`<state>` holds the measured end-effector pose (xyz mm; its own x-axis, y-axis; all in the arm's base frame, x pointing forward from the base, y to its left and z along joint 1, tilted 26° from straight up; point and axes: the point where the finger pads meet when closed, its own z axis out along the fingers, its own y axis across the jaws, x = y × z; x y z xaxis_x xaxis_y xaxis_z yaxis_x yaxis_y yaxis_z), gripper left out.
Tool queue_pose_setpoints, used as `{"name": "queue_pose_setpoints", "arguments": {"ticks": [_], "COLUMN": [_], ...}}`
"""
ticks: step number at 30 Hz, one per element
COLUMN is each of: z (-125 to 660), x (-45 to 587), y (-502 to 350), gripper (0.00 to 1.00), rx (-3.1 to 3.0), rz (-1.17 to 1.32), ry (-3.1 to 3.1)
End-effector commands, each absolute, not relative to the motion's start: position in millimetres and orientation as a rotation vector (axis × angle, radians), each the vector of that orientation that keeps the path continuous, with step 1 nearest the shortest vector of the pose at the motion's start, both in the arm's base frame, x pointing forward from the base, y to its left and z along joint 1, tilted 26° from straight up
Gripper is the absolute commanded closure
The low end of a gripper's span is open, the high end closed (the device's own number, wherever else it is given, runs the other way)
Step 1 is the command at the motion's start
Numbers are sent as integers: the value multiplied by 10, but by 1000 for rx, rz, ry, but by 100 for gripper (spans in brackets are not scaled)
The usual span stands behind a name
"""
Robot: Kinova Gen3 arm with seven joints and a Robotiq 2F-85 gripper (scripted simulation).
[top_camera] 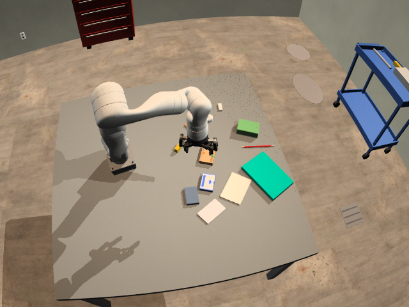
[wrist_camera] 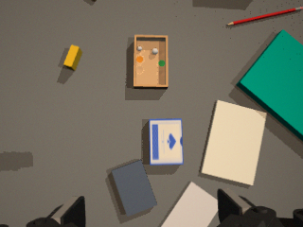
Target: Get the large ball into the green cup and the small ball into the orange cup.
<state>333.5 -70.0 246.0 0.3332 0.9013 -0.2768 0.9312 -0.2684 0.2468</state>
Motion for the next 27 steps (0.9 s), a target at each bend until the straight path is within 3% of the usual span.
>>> {"name": "queue_pose_setpoints", "arguments": {"ticks": [1, 27], "z": [2463, 2260], "x": [3338, 3553], "y": [-697, -614], "gripper": [0, 0], "rx": [2241, 2244], "rz": [-112, -127], "ry": [1624, 1603]}}
